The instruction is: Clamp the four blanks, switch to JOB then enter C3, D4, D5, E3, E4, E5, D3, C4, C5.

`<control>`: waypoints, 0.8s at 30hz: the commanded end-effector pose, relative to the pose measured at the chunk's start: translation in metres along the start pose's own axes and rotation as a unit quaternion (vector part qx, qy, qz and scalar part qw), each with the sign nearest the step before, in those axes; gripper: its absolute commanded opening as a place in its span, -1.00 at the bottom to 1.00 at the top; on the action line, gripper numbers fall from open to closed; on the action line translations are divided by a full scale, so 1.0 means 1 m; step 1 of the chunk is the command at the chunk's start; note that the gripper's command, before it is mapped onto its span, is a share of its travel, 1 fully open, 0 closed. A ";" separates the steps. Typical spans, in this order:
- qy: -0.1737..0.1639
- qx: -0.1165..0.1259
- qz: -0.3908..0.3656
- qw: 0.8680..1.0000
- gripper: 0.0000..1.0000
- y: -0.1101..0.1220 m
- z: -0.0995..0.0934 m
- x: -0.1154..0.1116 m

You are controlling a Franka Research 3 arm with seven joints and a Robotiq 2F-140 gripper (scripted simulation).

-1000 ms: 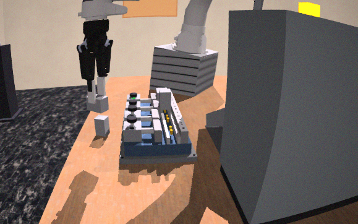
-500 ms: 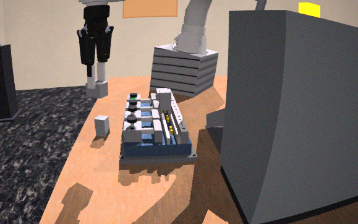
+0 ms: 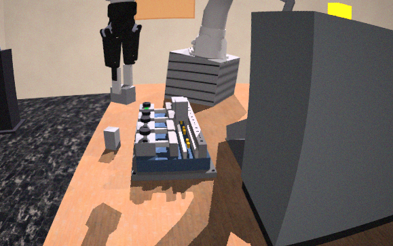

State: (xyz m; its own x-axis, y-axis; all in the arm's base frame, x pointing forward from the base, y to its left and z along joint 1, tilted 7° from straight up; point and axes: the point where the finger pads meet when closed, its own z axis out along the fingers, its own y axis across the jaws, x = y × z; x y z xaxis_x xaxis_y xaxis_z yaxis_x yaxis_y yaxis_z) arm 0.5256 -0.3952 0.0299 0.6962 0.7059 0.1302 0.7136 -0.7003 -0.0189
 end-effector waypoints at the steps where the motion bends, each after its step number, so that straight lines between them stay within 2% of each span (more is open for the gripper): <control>1: 0.006 -0.017 0.116 0.993 -1.00 -0.012 -0.008 0.027; 7: 0.007 -0.004 0.195 0.981 -1.00 -0.065 -0.006 0.071; 13: 0.001 0.014 0.249 0.968 -1.00 -0.113 0.002 0.093; 15: 0.001 0.014 0.249 0.968 -1.00 -0.113 0.002 0.093; 16: 0.000 0.016 0.276 0.961 -1.00 -0.118 0.004 0.095; 19: -0.002 0.015 0.314 0.949 -1.00 -0.128 0.006 0.098; 24: -0.002 0.006 0.377 0.926 -1.00 -0.130 0.007 0.099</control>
State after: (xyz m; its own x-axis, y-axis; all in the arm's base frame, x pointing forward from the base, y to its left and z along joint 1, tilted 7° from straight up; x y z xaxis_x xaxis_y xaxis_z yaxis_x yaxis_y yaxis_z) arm 0.4924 -0.2328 0.0353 0.9630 0.2604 0.0696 0.2679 -0.9532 -0.1403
